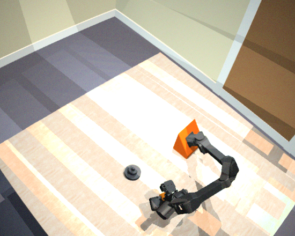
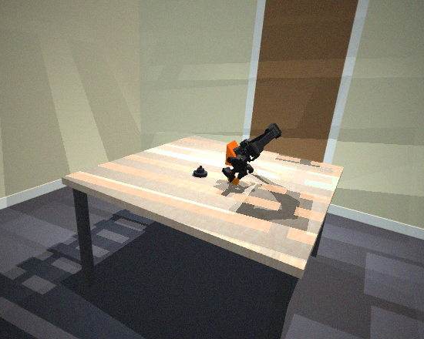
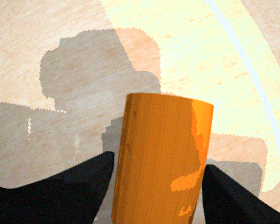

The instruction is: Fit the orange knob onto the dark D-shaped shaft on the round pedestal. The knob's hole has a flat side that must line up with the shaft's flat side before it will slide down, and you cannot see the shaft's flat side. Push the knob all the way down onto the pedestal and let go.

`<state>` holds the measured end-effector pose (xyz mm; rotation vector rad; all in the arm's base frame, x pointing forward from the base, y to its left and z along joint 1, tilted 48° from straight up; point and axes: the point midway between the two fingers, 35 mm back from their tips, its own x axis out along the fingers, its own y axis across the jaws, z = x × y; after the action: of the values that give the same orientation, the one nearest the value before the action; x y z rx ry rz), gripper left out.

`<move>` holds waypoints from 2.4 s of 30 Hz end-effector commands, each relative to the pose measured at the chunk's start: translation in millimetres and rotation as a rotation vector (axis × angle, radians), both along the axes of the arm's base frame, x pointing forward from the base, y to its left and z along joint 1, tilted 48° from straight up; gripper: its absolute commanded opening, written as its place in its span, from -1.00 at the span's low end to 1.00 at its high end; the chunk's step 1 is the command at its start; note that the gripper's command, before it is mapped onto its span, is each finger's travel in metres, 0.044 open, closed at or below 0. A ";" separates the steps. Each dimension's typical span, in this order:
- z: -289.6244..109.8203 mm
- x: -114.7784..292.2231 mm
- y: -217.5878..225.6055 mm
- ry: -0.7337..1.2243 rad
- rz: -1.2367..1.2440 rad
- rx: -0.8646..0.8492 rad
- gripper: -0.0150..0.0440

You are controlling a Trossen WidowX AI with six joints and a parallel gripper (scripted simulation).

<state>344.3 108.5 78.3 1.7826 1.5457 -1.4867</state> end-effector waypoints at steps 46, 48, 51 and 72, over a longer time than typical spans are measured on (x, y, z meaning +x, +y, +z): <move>-12.7 -17.5 -33.7 -0.216 -0.227 0.547 0.11; -14.0 -18.6 -35.2 -0.228 -0.239 0.577 0.11; -16.1 -20.2 -37.3 -0.246 -0.258 0.622 0.11; -32.2 -29.0 -47.9 -0.358 -0.376 0.898 0.11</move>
<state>316.9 61.8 48.9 2.7271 1.8870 -0.5261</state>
